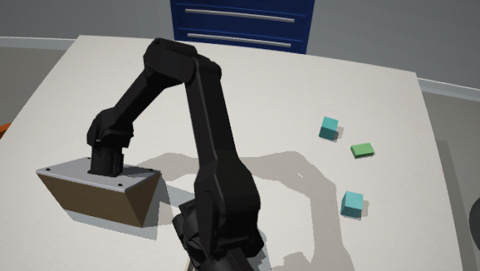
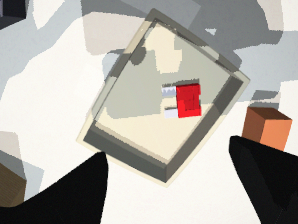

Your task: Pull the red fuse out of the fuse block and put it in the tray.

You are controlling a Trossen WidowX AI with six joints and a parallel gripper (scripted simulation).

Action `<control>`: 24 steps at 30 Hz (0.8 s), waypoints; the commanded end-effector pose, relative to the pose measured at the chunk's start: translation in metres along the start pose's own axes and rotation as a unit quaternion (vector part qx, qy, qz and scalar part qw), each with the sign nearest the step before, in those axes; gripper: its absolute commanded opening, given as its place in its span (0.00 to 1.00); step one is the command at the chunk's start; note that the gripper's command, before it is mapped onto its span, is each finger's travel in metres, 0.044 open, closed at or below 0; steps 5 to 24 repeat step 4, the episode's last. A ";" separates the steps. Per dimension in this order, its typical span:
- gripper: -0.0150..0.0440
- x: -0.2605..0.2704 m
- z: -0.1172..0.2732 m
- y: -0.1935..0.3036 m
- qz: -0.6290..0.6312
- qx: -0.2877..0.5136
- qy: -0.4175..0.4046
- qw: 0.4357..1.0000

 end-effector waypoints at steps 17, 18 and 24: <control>0.81 0.000 0.000 0.000 0.000 0.000 0.000 1.000; 0.81 0.000 0.000 0.000 0.000 0.000 0.000 1.000; 0.81 0.000 0.000 0.000 0.000 0.000 0.000 1.000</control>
Point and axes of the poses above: the point midway between the two fingers, 35 mm back from their tips, its own z axis back along the fingers, its own x axis across the jaws, y = z × x, the point moved 5 cm from there along z, back along the fingers, and after that the axes turned 1 degree about -z, right-handed, at the moved point
